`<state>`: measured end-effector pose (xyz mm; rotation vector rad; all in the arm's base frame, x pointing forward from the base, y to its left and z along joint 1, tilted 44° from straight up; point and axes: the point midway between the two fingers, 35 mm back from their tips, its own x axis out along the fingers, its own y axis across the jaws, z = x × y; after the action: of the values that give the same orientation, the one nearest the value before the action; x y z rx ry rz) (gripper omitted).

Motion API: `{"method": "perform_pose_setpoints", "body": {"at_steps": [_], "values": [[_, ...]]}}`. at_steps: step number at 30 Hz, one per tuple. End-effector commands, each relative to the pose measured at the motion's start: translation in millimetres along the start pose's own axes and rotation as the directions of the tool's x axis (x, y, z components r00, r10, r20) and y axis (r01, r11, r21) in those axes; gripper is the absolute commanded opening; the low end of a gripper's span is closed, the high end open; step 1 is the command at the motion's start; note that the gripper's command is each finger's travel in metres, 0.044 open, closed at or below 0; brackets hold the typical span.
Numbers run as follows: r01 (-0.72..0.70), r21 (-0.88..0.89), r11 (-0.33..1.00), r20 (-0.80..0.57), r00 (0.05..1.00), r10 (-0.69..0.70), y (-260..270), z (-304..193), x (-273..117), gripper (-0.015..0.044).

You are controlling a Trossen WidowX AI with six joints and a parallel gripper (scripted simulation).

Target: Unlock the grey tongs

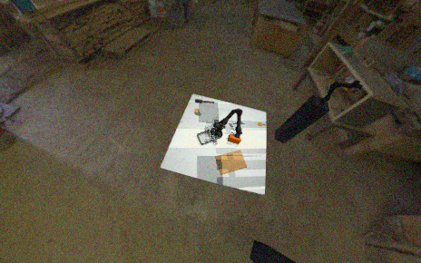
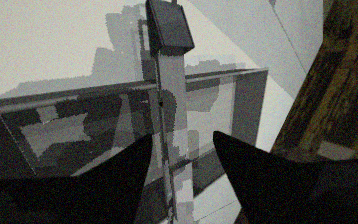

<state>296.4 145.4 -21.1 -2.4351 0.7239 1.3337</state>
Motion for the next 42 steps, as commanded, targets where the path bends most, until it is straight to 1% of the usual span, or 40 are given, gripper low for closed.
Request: {"method": "perform_pose_setpoints", "body": {"at_steps": [1,24,30,35,42], "values": [[-0.011,-0.011,1.000,0.007,1.000,0.011,2.6,3.1,8.9,0.0260],[-0.011,-0.011,1.000,0.004,1.000,0.011,5.8,3.2,46.3,0.0260],[-0.011,-0.011,1.000,0.004,1.000,0.011,6.1,3.2,48.7,0.0260],[-0.004,-0.001,1.000,-0.003,1.000,0.004,4.3,0.3,45.4,0.0129],[-0.004,-0.001,1.000,-0.003,1.000,0.004,4.3,0.3,45.4,0.0082]]}}
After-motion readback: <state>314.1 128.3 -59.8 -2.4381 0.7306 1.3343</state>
